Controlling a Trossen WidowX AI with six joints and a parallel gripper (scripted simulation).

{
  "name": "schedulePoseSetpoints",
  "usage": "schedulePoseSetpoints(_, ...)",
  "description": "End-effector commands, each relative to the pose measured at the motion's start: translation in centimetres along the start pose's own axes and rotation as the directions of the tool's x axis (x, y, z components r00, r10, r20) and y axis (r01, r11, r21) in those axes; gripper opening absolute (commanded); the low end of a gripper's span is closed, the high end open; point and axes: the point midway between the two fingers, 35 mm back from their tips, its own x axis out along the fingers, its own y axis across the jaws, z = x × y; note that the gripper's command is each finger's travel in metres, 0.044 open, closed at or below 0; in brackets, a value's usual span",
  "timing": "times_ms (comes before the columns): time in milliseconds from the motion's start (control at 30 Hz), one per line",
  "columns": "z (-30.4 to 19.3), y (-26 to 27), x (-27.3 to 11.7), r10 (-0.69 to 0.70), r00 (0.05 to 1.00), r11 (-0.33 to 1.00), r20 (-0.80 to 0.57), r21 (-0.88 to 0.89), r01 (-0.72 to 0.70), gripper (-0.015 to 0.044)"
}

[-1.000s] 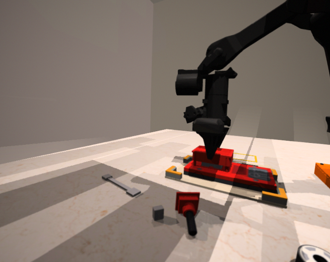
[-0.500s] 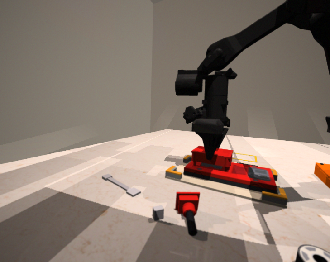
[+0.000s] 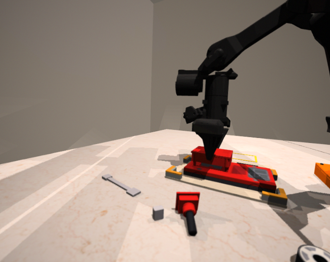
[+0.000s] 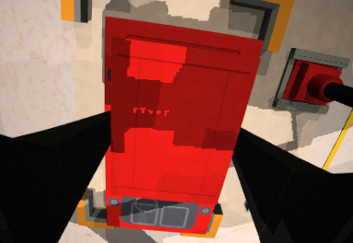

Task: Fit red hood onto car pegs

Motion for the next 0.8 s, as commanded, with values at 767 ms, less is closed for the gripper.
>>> schedulePoseSetpoints(767, 0.16, 0.03, 1.02, -0.001, 1.0, 1.0, 0.0, -0.001, 0.001, 0.0105)
